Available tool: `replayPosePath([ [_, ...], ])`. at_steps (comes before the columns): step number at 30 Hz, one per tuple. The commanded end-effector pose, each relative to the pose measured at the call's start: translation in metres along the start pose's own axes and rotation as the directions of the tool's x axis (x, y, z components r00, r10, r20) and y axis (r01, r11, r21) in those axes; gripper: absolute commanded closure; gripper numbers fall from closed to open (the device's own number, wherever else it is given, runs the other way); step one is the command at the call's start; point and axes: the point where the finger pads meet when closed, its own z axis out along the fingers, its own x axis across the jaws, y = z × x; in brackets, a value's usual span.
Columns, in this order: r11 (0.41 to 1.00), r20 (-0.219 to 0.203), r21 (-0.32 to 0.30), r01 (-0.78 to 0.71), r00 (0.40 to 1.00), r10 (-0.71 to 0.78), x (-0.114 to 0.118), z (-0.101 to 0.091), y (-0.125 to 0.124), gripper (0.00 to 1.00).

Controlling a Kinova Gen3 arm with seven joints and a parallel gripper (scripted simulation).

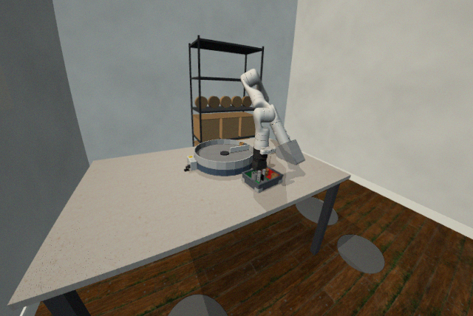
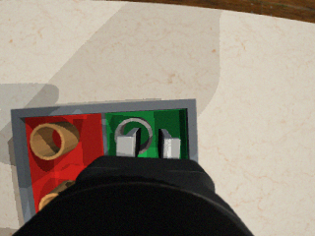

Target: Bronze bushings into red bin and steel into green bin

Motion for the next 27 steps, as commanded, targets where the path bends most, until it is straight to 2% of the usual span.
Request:
replayPosePath([
  [1,1.0,0.003,0.003,-0.003,1.0,0.003,-0.0018,-0.0063,-0.0019,0.53],
  [27,1.0,0.001,0.003,-0.004,1.0,0.004,-0.0004,-0.0116,-0.0012,0.53],
])
